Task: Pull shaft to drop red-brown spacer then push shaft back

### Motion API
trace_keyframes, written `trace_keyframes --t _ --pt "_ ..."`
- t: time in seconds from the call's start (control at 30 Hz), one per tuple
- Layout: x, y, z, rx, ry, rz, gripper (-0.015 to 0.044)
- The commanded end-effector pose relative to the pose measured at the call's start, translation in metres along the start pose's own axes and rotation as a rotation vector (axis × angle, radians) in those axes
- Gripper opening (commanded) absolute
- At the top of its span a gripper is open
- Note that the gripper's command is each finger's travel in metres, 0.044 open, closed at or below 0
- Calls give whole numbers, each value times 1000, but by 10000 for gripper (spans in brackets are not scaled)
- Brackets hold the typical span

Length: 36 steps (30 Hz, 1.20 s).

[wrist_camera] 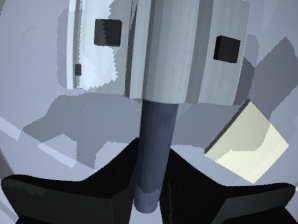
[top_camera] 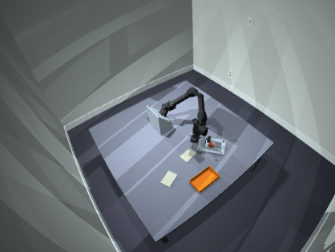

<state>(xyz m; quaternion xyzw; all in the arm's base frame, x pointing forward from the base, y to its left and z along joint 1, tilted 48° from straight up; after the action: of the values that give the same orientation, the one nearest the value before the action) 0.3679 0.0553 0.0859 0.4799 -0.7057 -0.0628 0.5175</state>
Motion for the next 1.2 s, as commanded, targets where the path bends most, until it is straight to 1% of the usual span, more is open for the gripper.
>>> trace_keyframes --t 0.0,1.17 --pt "2 -1 -5 3 -8 6 0" --pt "2 -1 -17 3 -9 6 0"
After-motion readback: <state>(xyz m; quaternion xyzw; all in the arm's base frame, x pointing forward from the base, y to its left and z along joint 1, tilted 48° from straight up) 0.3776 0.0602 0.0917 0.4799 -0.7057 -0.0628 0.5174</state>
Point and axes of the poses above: the point midway between the two fingers, 35 mm back from their tips, its own x axis back along the fingers, its own y axis across the jaws, z = x × y, the point moved 6 cm from there along x, back along the fingers
